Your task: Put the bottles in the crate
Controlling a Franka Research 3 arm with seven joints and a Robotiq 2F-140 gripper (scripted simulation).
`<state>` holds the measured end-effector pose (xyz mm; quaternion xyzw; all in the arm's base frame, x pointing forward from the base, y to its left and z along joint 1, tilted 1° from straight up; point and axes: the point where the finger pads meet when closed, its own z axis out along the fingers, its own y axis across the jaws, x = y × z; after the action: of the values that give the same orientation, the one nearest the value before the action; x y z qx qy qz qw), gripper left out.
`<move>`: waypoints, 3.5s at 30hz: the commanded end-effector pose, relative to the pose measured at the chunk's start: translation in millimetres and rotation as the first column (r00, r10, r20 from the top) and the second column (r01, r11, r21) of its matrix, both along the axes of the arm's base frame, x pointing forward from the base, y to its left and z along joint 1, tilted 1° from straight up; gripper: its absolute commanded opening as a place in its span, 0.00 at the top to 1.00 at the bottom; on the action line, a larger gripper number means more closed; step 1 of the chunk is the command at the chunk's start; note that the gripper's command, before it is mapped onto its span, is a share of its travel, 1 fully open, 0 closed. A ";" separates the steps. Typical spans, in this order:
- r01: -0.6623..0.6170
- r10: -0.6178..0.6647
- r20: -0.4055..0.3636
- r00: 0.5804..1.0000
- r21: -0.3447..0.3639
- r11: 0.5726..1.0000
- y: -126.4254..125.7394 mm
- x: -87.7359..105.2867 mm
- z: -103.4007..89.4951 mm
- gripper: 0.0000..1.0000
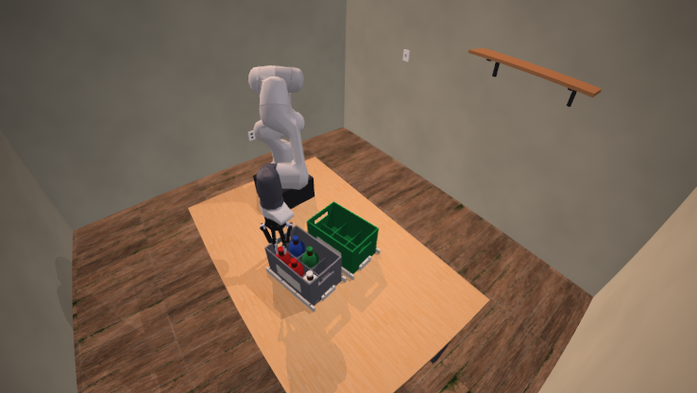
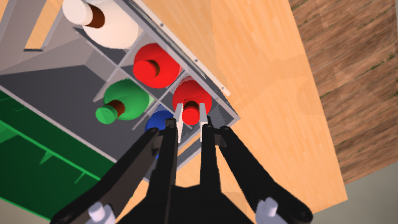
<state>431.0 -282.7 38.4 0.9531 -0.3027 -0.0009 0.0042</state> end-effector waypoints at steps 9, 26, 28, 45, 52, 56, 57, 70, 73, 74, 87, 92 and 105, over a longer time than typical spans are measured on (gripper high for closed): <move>-0.003 0.003 0.005 1.000 -0.002 1.000 -1.1 1.8 22.5 1.00; -0.003 0.003 0.005 1.000 -0.002 1.000 -0.9 1.8 47.5 1.00; -0.003 0.003 0.005 1.000 -0.002 1.000 -0.9 1.8 47.5 1.00; -0.003 0.003 0.005 1.000 -0.002 1.000 -0.6 1.8 72.5 1.00; -0.003 0.003 0.005 1.000 -0.002 1.000 -0.5 1.8 84.2 1.00; -0.003 0.003 0.005 1.000 -0.002 1.000 -0.4 1.8 90.9 1.00; -0.003 0.003 0.005 1.000 -0.002 1.000 -0.4 1.8 92.5 1.00; -0.003 0.003 0.005 1.000 -0.002 1.000 -0.2 1.8 110.9 1.00; -0.003 0.003 0.005 1.000 -0.002 1.000 -0.2 1.8 115.9 1.00; -0.003 0.003 0.005 1.000 -0.002 1.000 -0.2 1.8 117.5 1.00; -0.003 0.003 0.005 1.000 -0.002 1.000 0.0 1.8 135.9 1.00; -0.003 0.003 0.005 1.000 -0.002 1.000 0.1 1.8 144.2 1.00; -0.003 0.003 0.005 1.000 -0.002 1.000 0.3 1.8 162.5 1.00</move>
<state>431.2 -283.7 192.0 0.9543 -0.2988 0.0005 0.0040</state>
